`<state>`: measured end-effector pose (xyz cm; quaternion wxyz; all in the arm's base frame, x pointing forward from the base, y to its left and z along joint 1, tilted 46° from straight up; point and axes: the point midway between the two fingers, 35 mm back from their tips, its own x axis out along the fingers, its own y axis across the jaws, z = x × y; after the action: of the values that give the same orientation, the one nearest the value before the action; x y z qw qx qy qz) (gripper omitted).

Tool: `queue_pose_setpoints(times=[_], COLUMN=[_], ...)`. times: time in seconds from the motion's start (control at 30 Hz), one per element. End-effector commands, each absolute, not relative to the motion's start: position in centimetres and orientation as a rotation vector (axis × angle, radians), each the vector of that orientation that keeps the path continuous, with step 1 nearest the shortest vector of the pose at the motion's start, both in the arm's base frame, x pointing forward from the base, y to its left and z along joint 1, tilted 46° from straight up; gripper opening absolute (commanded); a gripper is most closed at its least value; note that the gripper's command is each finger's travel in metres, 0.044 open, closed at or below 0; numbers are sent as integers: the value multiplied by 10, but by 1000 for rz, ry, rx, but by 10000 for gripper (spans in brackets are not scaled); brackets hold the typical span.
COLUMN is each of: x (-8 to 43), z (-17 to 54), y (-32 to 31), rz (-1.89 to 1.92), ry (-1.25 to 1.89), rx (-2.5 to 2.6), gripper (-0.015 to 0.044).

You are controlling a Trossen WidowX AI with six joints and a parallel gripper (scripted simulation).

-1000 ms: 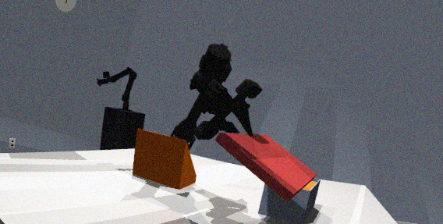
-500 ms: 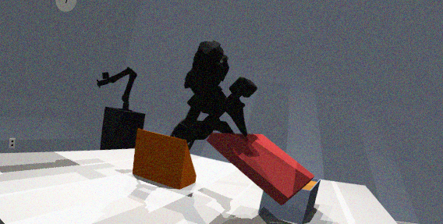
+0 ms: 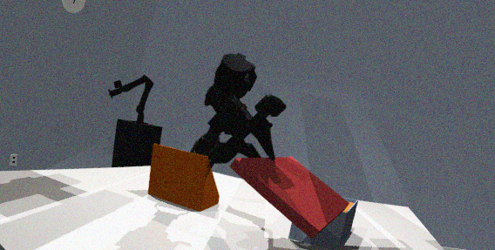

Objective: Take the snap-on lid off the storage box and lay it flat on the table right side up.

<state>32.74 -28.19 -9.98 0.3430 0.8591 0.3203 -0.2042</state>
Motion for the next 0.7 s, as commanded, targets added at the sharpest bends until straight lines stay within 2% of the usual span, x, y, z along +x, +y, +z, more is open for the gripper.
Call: queue_pose_setpoints(times=[0.0,0.67], x=[329,328], z=[-98,-110], y=[-281,-269], rz=[-520,-519], ry=[824,824], rx=[2231,2232], gripper=[0,0])
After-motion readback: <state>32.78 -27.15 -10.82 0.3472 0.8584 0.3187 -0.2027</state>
